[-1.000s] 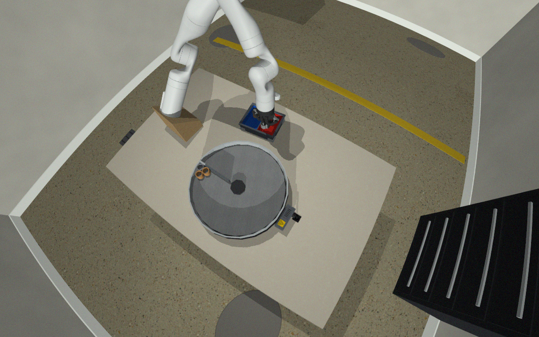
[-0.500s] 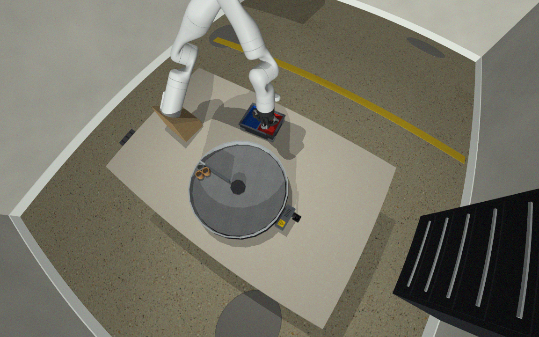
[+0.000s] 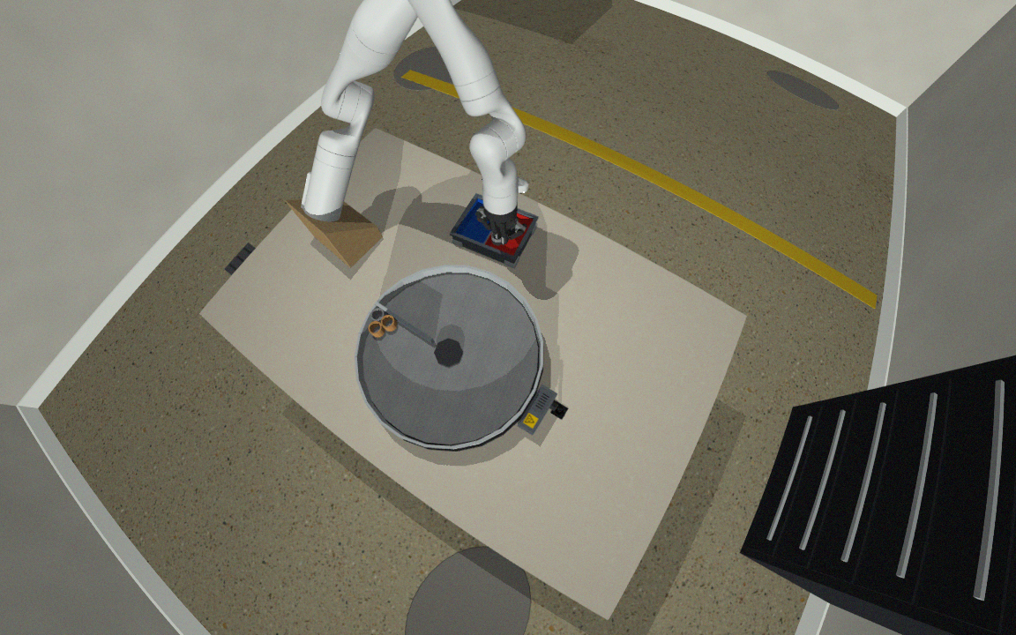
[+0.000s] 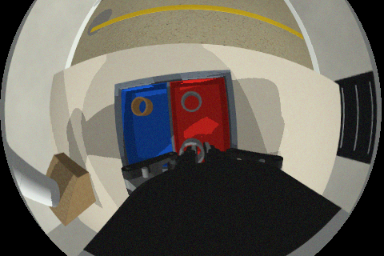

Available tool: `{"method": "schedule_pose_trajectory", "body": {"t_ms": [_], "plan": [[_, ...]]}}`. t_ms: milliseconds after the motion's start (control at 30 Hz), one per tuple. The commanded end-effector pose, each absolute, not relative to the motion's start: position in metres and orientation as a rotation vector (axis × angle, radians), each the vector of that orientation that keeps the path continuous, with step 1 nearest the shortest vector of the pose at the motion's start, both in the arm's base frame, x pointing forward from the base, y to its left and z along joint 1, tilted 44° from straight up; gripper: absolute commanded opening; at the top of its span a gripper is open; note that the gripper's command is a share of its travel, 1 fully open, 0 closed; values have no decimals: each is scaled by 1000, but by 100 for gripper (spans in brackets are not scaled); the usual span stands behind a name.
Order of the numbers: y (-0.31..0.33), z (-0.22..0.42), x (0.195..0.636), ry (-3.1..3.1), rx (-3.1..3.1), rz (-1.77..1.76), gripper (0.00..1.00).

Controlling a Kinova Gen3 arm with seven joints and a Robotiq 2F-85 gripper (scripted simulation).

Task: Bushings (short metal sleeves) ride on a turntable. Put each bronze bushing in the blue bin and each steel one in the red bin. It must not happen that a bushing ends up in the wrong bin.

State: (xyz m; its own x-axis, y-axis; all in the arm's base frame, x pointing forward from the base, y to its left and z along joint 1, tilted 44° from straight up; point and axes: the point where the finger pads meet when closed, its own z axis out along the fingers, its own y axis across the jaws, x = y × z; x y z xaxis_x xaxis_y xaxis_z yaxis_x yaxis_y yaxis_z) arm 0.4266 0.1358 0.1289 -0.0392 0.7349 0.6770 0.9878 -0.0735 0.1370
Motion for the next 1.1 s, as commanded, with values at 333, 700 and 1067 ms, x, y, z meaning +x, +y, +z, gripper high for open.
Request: {"method": "schedule_pose_trajectory", "body": {"t_ms": [333, 700, 1067], "plan": [[142, 122, 428, -1814, -1851, -872, 0], [143, 121, 429, -1814, -1851, -872, 0], [147, 116, 429, -1814, -1851, -872, 0]]}}
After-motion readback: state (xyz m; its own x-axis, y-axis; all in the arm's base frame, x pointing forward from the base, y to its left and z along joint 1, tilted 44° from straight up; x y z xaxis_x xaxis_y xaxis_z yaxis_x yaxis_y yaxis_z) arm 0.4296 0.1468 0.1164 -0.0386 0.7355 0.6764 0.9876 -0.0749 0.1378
